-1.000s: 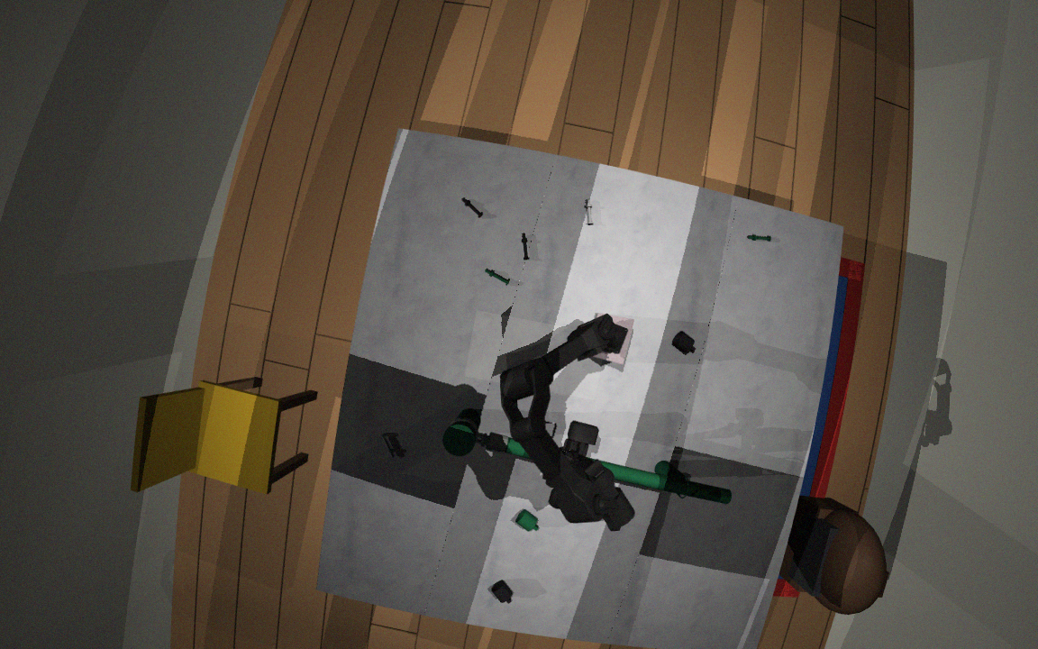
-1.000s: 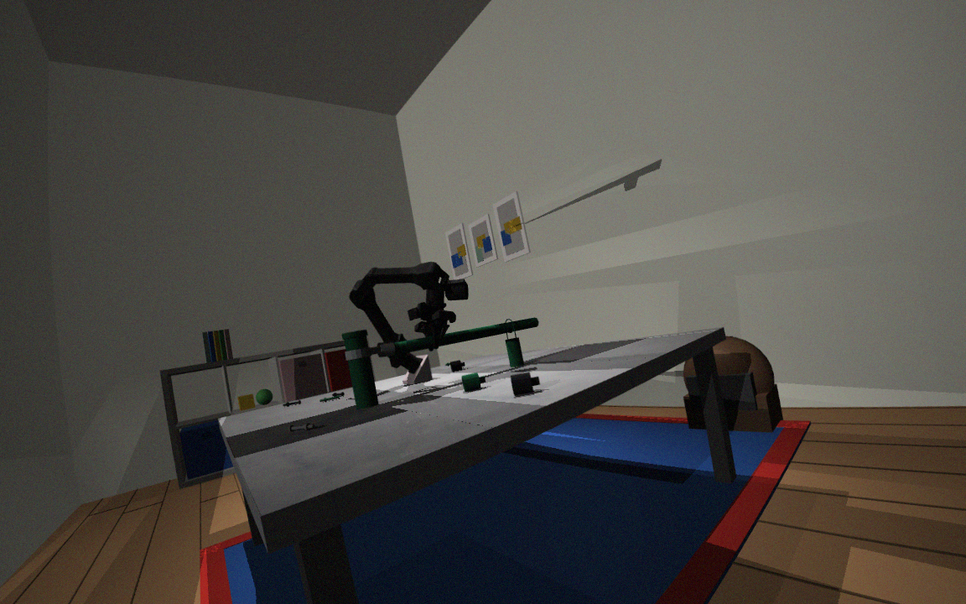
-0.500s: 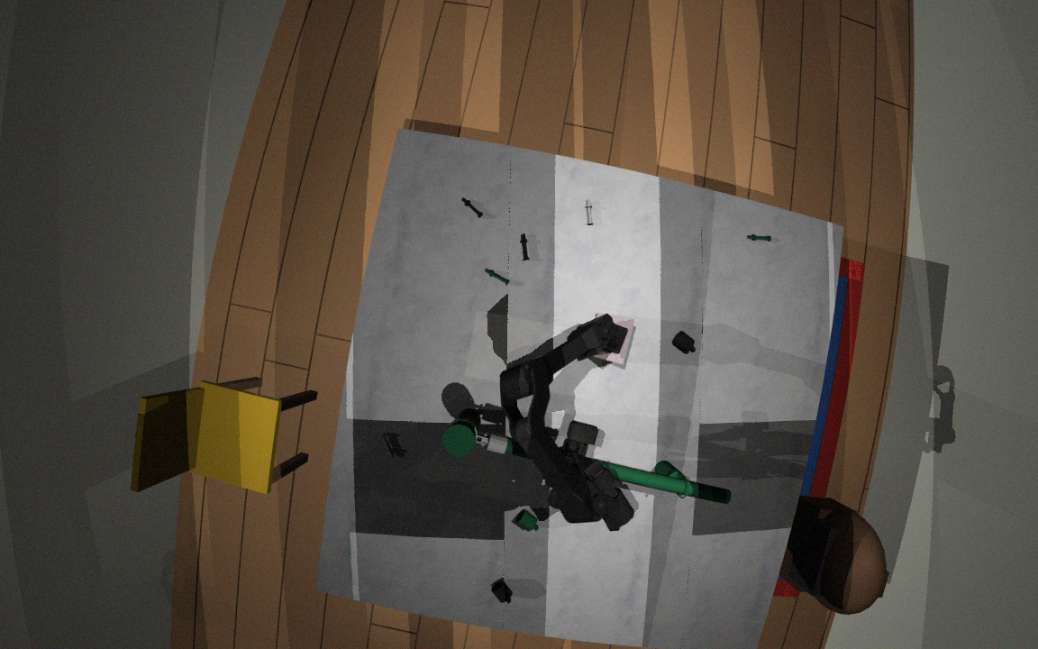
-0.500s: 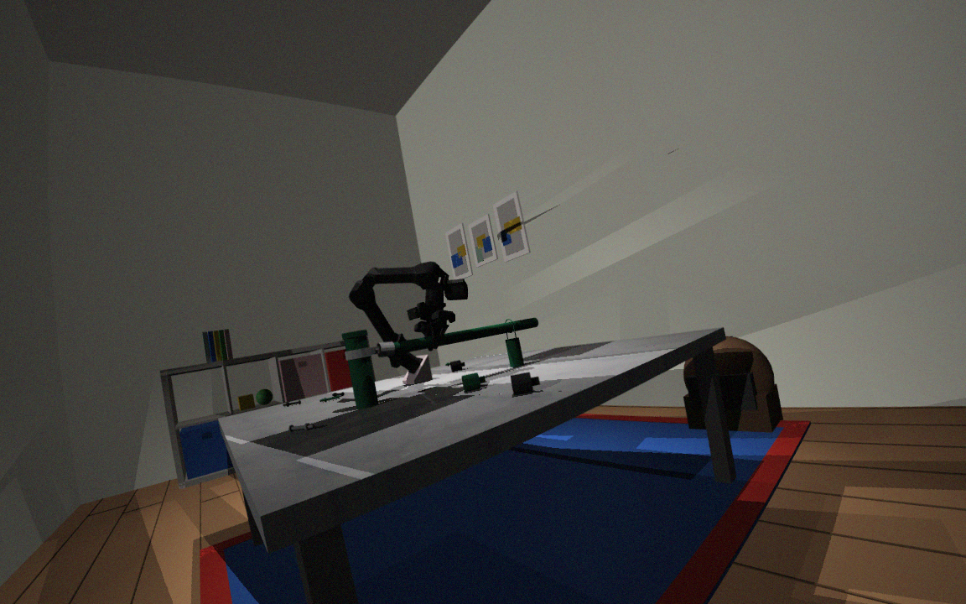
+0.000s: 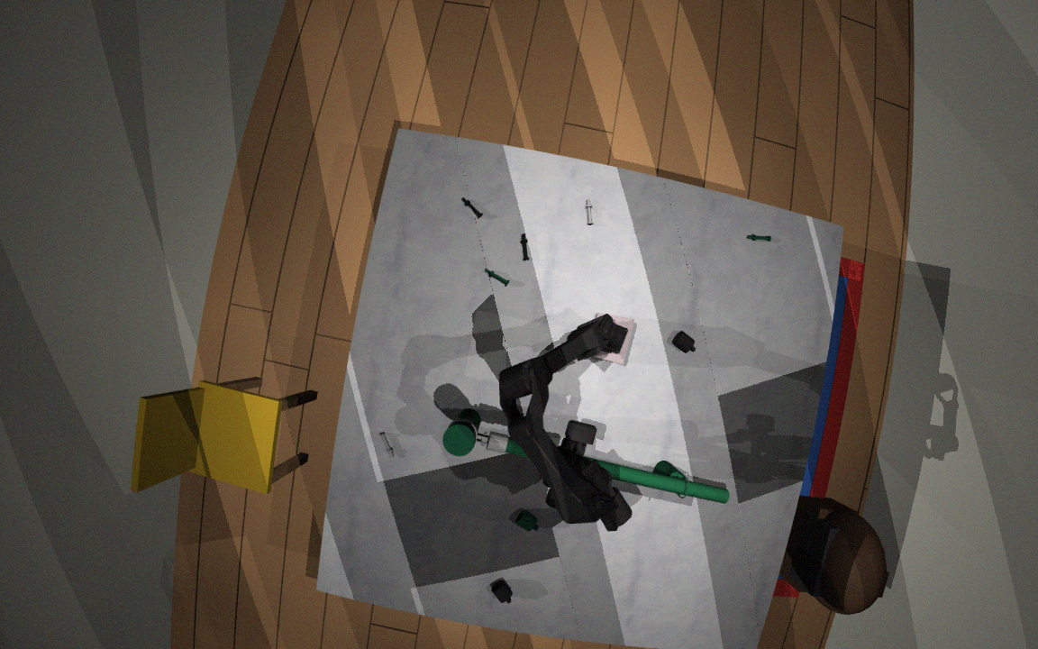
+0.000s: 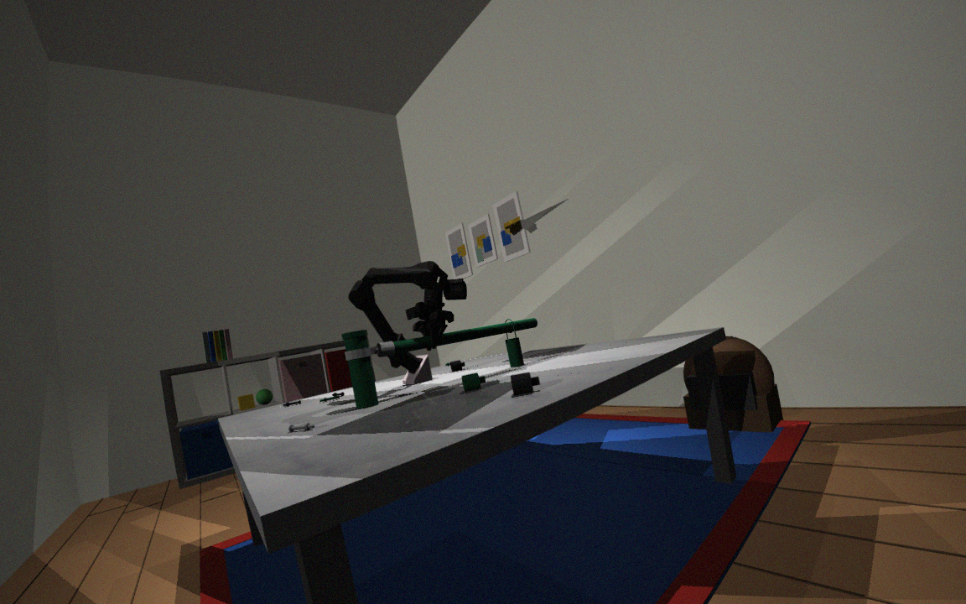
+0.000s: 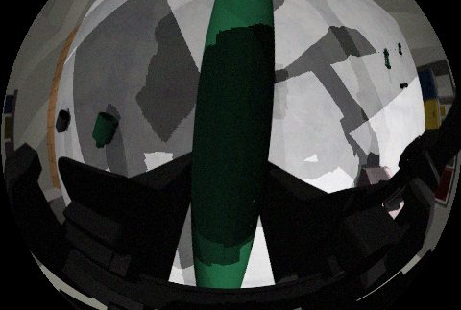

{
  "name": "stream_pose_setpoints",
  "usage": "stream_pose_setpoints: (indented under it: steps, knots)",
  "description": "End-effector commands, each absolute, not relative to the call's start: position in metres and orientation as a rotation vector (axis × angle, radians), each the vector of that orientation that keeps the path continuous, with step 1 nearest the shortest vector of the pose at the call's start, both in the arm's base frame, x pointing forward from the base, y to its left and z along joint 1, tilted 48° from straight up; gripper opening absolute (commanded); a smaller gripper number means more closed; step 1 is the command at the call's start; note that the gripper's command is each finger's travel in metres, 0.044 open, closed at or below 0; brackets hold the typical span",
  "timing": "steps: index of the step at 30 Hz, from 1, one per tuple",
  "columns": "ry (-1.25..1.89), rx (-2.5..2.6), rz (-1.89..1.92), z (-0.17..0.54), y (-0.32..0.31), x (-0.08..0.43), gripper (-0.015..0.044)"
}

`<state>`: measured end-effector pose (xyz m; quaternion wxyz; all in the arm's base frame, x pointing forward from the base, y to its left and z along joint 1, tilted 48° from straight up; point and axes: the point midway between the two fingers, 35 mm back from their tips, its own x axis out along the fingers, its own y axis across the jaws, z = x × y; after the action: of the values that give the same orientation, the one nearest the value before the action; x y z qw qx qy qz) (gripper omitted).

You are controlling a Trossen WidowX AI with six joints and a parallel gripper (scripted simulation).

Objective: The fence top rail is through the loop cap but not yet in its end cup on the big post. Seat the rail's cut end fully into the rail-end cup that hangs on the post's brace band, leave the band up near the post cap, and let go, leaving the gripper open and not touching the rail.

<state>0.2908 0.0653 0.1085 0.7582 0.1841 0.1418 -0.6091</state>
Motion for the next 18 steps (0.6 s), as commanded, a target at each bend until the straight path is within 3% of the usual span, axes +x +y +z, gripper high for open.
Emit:
stream_pose_setpoints:
  steps: [1, 18]
  knots:
    - [0.305, 0.403, -1.315, 0.1153, 0.0662, 0.2912, 0.0000]
    - [0.308, 0.405, -1.309, 0.1238, 0.0623, 0.2935, 0.0000]
